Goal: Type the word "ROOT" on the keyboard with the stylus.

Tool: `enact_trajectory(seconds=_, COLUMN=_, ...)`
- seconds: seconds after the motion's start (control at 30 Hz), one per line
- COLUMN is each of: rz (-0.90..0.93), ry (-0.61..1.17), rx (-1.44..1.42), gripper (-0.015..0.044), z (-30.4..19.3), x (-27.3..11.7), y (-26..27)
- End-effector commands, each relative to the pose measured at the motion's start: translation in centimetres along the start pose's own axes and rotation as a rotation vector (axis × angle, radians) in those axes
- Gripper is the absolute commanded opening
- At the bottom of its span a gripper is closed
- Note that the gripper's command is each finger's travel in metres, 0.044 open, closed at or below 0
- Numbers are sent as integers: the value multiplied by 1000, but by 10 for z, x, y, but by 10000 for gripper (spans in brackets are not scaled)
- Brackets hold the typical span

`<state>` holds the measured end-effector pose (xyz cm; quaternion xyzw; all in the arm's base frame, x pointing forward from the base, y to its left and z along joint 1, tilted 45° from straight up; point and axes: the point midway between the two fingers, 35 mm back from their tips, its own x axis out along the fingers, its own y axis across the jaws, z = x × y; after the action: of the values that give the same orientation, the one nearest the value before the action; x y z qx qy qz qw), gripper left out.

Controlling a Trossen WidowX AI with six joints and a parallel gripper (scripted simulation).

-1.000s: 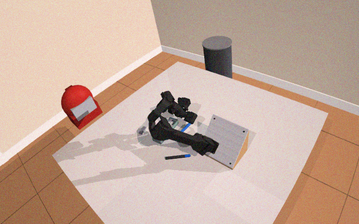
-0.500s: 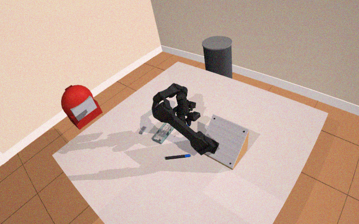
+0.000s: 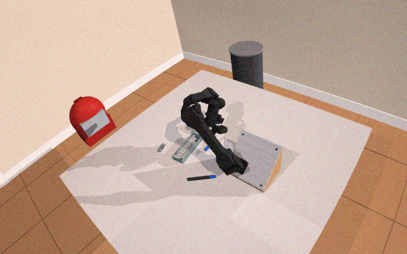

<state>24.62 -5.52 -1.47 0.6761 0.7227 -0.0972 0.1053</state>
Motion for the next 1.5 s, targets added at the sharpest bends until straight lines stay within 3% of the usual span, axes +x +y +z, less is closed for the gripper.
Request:
enact_trajectory(seconds=0.0, rz=13, ry=8, rx=-7, gripper=150, z=1, x=-1, y=3)
enact_trajectory(seconds=1.47, rz=13, ry=9, rx=-8, gripper=150, z=18, x=30, y=3)
